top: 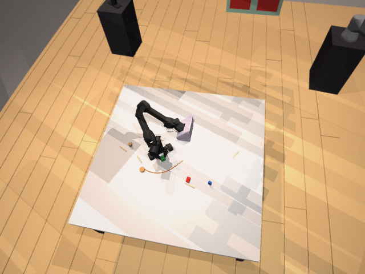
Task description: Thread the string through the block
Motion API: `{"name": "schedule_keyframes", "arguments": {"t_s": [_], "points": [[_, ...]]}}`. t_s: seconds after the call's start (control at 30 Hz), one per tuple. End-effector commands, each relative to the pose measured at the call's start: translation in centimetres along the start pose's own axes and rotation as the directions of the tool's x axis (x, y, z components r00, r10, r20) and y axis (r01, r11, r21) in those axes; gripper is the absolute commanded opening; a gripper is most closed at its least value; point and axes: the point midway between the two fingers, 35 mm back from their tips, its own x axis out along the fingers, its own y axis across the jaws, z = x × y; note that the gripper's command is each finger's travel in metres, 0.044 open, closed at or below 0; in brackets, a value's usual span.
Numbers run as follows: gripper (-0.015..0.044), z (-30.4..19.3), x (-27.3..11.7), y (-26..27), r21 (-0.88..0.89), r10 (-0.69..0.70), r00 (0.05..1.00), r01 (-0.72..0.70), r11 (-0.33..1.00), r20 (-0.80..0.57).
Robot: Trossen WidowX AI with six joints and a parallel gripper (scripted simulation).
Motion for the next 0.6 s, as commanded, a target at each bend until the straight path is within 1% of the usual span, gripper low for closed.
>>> {"name": "schedule_keyframes", "arguments": {"t_s": [0.0, 0.23, 0.43, 0.57], "points": [[0.0, 0.5, 0.2, -0.2, -0.007, -0.01, 0.999, 0.01, 1.0, -0.044], [0.0, 1.1, 0.3, -0.2, -0.008, -0.008, 0.989, 0.006, 1.0, -0.148], [0.0, 1.3, 0.4, -0.2, -0.009, -0.008, 0.982, 0.007, 1.0, -0.187], [0.0, 1.7, 0.6, -0.2, -0.009, -0.015, 0.968, 0.014, 1.0, -0.249]]}}
